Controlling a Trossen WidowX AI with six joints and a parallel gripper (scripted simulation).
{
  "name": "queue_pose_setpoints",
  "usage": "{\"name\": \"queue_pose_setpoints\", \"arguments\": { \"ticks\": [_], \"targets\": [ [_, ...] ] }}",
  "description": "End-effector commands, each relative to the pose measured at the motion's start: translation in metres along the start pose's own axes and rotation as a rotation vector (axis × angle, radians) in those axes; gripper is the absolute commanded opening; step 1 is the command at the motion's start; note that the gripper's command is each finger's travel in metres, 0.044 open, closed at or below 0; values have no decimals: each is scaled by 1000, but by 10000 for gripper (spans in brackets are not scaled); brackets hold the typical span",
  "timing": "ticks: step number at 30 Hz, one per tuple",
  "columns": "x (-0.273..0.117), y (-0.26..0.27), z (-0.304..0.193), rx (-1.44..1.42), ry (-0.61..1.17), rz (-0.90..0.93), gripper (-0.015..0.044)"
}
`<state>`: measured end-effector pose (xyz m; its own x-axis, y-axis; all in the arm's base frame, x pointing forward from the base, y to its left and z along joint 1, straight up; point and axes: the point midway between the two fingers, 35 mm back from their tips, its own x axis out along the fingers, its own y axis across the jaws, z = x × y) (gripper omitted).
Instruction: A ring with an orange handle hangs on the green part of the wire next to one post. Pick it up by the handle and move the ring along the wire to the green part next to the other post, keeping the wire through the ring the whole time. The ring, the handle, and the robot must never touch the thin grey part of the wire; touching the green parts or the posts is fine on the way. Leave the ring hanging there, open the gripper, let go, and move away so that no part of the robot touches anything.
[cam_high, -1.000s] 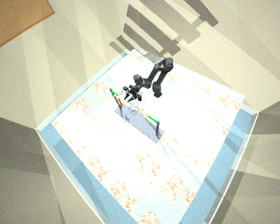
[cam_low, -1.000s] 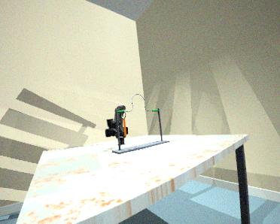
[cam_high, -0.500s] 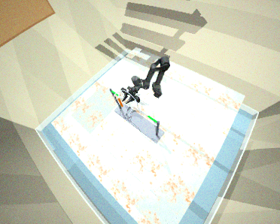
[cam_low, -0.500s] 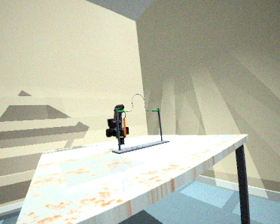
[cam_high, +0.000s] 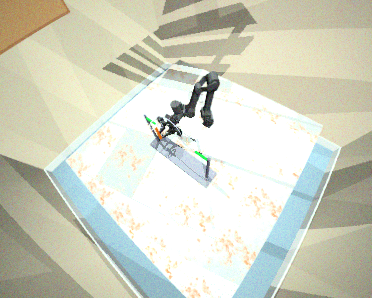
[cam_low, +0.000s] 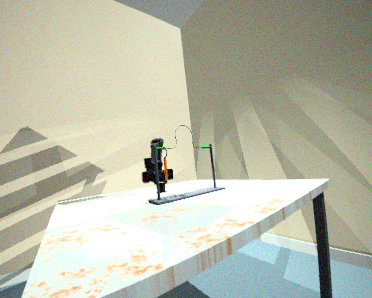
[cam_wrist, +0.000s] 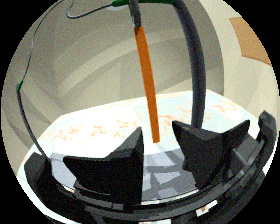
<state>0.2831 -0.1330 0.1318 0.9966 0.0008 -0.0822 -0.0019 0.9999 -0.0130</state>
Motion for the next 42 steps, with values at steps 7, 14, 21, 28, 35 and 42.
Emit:
{"name": "queue_pose_setpoints", "arguments": {
  "ticks": [7,14,21,28,35,42],
  "targets": [
    [18,-1,2,-1,-9,-6,160],
    [29,1,2,0,-11,-6,160],
    [33,2,1,0,-12,-6,160],
    [33,2,1,0,-12,-6,160],
    [33,2,1,0,-12,-6,160],
    [33,2,1,0,-12,-6,160]
  ]
}}
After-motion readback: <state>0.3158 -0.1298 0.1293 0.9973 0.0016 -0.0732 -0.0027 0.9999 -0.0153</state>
